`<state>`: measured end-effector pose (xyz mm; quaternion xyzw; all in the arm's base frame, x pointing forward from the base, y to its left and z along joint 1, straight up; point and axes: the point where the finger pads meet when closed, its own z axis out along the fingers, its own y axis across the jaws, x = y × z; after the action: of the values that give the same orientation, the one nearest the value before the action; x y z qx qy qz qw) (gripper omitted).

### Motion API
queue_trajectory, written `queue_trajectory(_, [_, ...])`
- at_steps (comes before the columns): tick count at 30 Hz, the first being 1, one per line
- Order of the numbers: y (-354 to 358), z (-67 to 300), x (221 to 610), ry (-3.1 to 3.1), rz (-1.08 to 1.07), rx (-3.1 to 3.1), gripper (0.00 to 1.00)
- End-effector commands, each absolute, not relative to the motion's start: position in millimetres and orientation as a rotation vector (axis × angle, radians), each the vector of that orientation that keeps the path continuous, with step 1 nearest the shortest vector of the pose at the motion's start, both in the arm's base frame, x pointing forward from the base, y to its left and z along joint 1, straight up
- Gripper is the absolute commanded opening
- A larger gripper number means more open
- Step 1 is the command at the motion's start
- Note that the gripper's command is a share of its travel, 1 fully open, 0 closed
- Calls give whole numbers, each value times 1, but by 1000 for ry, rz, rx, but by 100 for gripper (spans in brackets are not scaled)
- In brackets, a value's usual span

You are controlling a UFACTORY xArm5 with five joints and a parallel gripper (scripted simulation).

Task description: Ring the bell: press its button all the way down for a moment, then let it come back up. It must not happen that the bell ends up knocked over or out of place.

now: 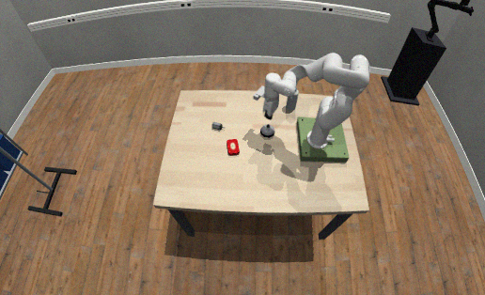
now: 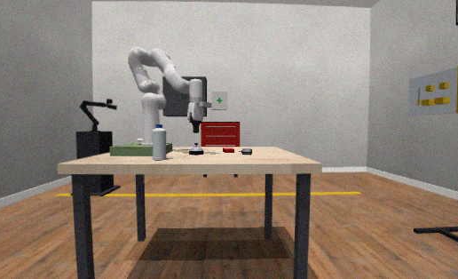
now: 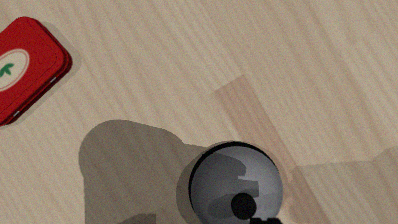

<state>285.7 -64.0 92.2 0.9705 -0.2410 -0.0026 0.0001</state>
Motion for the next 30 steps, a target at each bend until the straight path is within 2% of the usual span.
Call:
queue_trajectory(1, [-64, 88, 287, -757, -2, 3049, 0])
queue_trajectory(30, [-64, 45, 287, -757, -2, 3049, 0])
